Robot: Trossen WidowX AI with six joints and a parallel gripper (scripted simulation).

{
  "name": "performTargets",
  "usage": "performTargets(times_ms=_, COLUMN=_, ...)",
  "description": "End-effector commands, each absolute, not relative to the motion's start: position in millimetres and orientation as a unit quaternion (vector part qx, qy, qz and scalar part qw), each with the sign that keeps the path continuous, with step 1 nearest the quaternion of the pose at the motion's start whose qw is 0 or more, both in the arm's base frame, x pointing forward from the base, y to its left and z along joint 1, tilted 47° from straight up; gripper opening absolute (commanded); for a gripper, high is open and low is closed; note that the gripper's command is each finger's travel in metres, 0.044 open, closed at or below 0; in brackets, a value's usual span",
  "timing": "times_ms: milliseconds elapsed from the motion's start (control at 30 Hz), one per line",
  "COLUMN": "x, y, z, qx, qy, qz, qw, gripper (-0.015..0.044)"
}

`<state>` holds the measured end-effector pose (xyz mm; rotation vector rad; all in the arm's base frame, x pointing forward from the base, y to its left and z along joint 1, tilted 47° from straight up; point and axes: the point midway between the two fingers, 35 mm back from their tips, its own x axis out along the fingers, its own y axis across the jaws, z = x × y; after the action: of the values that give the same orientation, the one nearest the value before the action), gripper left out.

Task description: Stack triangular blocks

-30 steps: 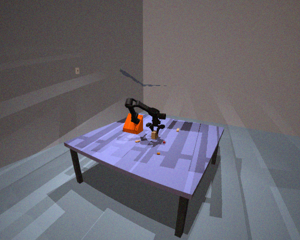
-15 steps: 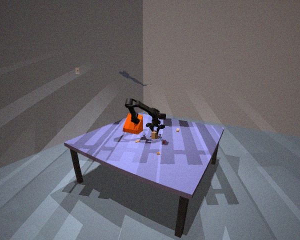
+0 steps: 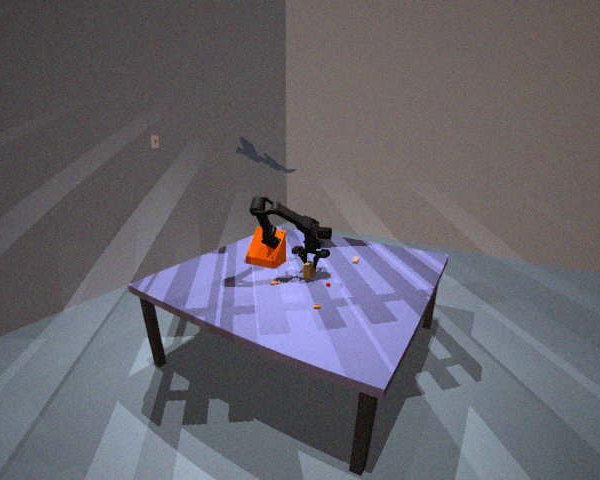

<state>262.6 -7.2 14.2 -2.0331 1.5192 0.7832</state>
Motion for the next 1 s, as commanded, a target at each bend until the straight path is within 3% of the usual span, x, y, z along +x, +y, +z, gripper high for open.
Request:
performTargets(times_ms=0, x=262.7, y=-7.2, z=14.2, qx=-0.743, qy=0.555, qz=0.286, qw=0.240, gripper=0.0053)
performTargets(times_ms=500, x=262.7, y=-7.2, z=14.2, qx=-0.743, qy=0.555, qz=0.286, qw=0.240, gripper=0.0440)
performTargets(times_ms=800, x=262.6, y=-5.2, z=15.6, qx=-0.743, qy=0.555, qz=0.287, qw=0.241, gripper=0.0440)
performTargets(times_ms=967, x=252.8, y=43.3, z=57.9, qx=-0.742, qy=0.553, qz=0.292, qw=0.244, gripper=0.0440)
